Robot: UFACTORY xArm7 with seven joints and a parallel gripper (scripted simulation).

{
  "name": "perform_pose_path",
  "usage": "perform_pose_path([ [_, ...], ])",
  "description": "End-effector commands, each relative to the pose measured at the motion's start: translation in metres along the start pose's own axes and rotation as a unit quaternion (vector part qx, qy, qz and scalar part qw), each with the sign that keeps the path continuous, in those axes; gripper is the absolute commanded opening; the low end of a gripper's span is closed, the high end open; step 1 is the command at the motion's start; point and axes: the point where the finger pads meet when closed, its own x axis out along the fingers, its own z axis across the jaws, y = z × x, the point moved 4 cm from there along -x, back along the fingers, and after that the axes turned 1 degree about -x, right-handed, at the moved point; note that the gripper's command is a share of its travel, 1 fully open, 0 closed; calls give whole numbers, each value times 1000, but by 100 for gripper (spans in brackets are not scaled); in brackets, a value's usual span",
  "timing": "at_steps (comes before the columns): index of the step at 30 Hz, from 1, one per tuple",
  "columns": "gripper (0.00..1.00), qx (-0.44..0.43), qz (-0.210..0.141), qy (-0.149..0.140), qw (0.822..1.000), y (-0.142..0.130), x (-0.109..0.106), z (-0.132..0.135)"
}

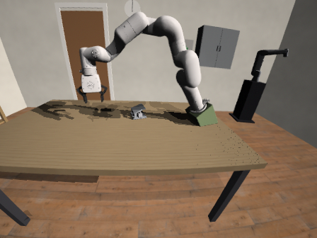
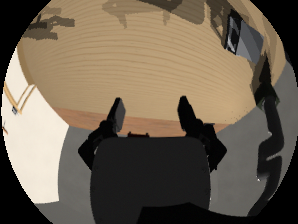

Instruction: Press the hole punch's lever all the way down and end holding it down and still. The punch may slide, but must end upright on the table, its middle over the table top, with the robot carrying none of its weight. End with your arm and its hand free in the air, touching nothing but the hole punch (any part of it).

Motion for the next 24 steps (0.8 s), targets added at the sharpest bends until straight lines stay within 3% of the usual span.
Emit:
perform_pose_path([
  [1, 100, 42, 9, 7, 999, 15, -5, 15],
  [2, 100, 88, 14, 6, 996, 31, -7, 33],
  [9, 100, 107, 16, 6, 994, 38, -8, 41],
  [10, 100, 168, 22, 7, 986, 56, -10, 66],
  [18, 100, 173, 22, 7, 985, 57, -10, 68],
  [19, 100, 236, 28, 9, 971, 74, -11, 95],
  [24, 100, 236, 28, 9, 971, 74, -11, 95],
])
